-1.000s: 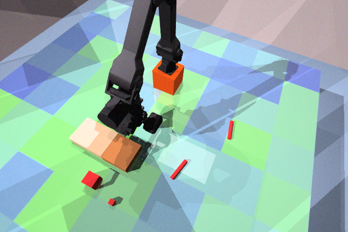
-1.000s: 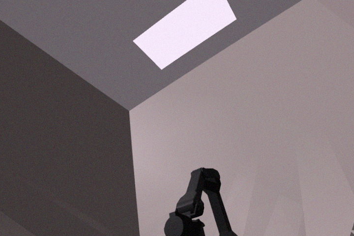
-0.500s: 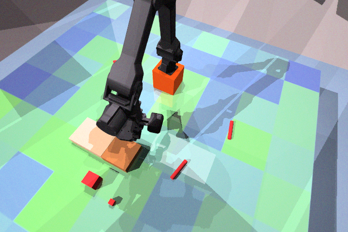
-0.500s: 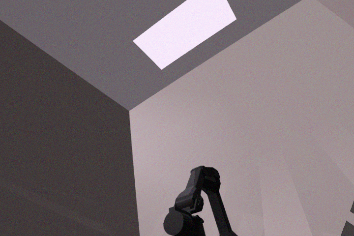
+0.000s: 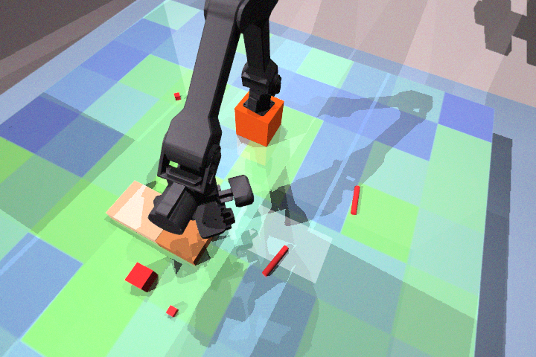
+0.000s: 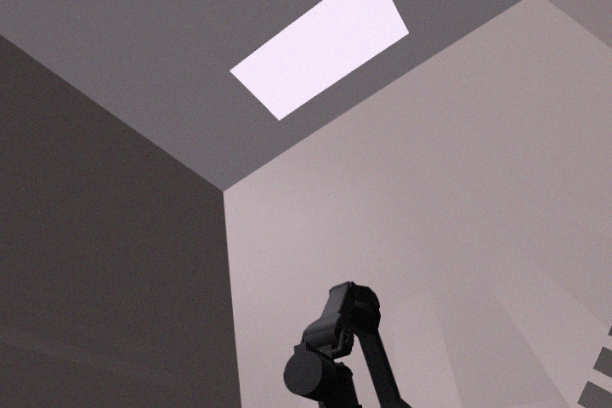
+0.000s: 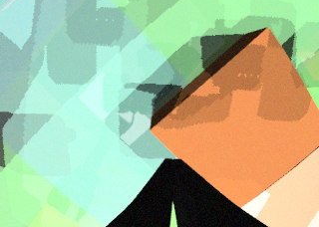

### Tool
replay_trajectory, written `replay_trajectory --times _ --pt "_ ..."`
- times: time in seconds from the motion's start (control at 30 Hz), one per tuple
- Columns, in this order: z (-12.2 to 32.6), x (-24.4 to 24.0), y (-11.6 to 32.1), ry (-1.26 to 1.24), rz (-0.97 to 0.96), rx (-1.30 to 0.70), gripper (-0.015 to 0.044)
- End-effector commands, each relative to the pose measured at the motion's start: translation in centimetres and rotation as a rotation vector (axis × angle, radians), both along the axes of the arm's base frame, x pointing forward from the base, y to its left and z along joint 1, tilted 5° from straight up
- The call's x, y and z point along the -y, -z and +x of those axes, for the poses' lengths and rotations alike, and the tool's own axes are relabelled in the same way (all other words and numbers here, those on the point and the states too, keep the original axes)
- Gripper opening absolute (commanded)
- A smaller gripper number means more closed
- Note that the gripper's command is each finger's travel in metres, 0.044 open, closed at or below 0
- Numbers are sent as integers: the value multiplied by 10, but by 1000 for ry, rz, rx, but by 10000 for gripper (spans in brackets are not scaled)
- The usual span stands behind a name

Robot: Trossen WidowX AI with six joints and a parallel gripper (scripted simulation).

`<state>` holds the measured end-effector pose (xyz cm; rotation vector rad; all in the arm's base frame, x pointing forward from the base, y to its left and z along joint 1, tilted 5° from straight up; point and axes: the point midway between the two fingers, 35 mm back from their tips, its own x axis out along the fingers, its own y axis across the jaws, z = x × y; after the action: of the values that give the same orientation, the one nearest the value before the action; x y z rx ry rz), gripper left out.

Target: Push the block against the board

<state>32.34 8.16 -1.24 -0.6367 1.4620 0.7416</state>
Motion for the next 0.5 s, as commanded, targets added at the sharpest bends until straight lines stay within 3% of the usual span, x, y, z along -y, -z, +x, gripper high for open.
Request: replay_trajectory --times 0.0,0.47 --pt "10 -10 -1 -154 7 9 0" --pt "35 -38 -2 -632 24 35 0"
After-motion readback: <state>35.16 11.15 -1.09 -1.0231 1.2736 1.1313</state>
